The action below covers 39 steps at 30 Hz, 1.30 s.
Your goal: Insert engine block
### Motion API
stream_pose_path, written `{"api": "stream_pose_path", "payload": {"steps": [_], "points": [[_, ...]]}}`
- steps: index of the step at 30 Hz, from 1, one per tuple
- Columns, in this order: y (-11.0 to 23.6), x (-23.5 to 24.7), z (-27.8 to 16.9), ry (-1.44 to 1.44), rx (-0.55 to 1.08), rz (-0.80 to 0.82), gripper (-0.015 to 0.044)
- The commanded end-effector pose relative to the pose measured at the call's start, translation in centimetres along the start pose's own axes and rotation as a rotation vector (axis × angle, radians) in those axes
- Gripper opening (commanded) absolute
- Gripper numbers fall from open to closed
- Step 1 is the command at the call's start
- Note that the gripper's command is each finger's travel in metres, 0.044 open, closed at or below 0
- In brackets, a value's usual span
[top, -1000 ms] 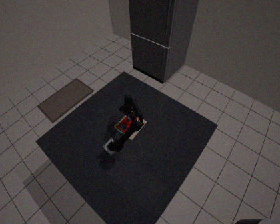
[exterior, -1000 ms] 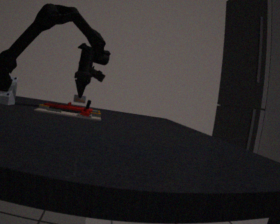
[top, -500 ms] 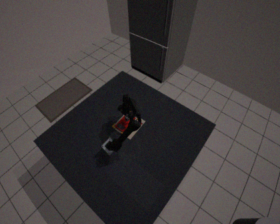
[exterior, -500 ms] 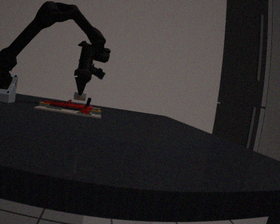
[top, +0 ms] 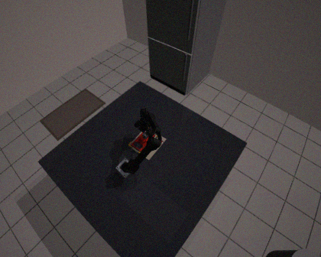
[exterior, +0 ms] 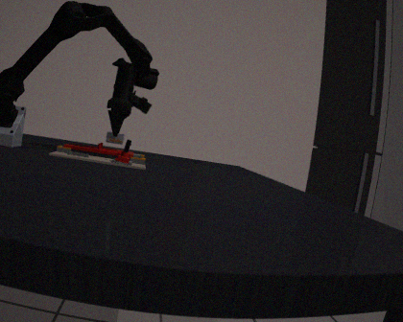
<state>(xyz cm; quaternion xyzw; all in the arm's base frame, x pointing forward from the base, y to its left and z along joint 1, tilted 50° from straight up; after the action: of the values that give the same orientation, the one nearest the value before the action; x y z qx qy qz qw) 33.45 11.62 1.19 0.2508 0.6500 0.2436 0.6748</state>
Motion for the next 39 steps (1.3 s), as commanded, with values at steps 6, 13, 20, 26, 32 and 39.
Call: {"api": "stream_pose_path", "payload": {"steps": [6, 13, 20, 26, 32, 39], "points": [[-0.02, 0.03, -0.05, 0.018, 0.003, 0.005, 0.0159], [-0.02, 0.04, -0.06, 0.014, 0.003, 0.005, 0.0159], [-0.17, 0.08, -0.1, -0.039, 0.003, 0.005, 0.0159], [-0.3, 0.08, -0.11, -0.001, 0.003, 0.005, 0.0159], [-0.43, 0.05, -0.1, 0.009, 0.003, 0.005, 0.0159], [-0.58, 0.05, -0.09, 0.002, 0.003, 0.004, 0.0159]]}}
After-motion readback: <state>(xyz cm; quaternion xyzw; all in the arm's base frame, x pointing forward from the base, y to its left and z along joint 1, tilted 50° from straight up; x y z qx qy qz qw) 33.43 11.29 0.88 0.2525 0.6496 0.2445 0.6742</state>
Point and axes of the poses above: the point midway between the two fingers, 35 mm back from their tips, its own y axis back along the fingers, its own x axis across the jaws, z = x × y, the point moved 7 cm from there along y, back along the fingers, and after that the axes turned 2 degrees about -y, right-handed, at the moved point
